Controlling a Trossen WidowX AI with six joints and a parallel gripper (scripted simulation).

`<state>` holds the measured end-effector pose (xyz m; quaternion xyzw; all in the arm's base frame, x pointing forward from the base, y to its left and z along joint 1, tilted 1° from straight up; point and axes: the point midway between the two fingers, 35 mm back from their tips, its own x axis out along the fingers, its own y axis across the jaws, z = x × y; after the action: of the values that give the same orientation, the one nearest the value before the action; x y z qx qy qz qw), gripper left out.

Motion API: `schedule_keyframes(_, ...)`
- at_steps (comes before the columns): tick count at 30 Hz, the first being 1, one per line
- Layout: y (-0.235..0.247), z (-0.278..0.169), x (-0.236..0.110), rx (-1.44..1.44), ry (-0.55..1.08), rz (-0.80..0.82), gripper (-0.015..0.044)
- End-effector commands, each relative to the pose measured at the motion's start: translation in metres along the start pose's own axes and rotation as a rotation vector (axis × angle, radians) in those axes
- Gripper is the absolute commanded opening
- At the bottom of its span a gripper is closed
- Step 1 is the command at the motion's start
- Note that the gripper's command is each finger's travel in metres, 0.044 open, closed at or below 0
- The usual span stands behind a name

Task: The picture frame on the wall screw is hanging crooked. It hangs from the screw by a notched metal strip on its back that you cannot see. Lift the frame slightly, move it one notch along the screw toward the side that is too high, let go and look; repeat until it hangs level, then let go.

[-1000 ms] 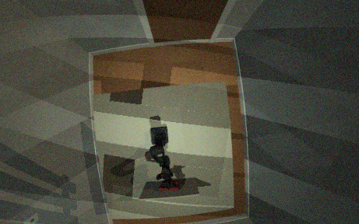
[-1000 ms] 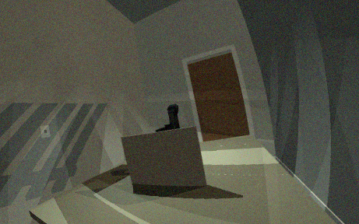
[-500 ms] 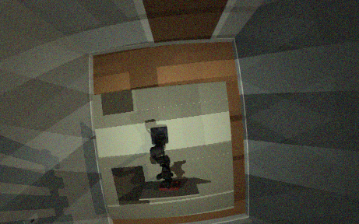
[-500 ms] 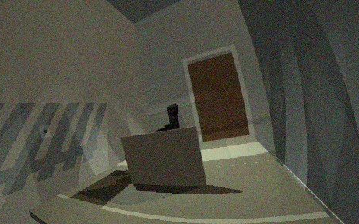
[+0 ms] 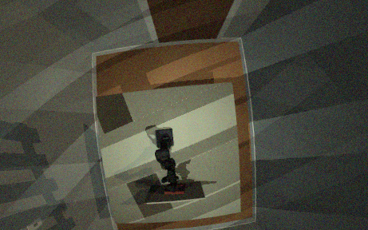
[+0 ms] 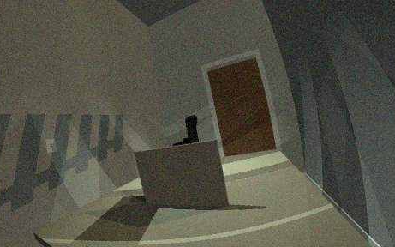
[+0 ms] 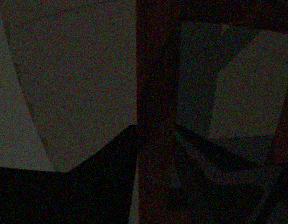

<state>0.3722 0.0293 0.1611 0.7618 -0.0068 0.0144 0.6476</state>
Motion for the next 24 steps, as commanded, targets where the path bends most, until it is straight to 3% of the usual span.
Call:
schedule_keyframes(1,-0.0002,0.0000,0.0000,-0.049,-0.001,0.000,0.0000)
schedule_keyframes(24,-0.0003,-0.0004,0.0000,-0.154,-0.002,0.000,0.0000)
